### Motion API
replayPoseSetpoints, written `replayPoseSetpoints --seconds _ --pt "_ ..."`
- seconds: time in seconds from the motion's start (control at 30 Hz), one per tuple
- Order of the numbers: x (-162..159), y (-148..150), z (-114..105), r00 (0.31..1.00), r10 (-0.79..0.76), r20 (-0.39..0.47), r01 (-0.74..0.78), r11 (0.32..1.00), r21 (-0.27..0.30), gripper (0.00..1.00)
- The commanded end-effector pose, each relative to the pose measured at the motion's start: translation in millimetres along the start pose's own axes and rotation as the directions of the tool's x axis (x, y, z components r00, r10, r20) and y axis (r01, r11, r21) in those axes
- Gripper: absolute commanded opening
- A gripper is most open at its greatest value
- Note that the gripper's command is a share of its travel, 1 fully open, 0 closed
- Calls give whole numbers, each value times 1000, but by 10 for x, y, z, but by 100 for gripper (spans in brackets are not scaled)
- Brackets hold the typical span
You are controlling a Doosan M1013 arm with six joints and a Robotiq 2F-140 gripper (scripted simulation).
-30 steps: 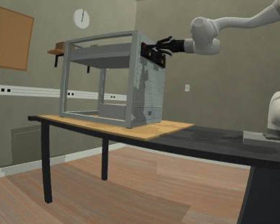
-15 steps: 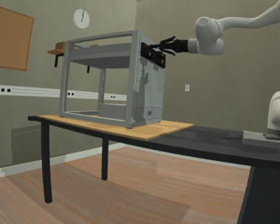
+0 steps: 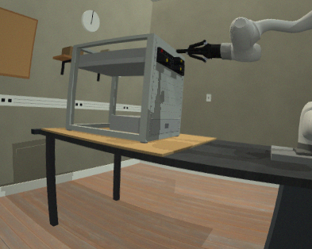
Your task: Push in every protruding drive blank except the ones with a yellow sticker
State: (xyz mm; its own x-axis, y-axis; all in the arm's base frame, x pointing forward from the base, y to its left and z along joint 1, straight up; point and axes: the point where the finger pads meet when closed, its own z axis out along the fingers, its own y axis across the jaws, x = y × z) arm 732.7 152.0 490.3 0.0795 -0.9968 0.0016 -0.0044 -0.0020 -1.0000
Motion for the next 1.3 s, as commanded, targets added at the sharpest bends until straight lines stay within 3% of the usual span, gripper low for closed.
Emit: replayPoseSetpoints --seconds 0.0,0.03,1.27 --pt "1 -8 -7 1000 0 0 0 1000 1 10" --pt "1 -8 -7 1000 0 0 0 1000 1 100" --pt "1 -8 -7 1000 0 0 0 1000 1 100"
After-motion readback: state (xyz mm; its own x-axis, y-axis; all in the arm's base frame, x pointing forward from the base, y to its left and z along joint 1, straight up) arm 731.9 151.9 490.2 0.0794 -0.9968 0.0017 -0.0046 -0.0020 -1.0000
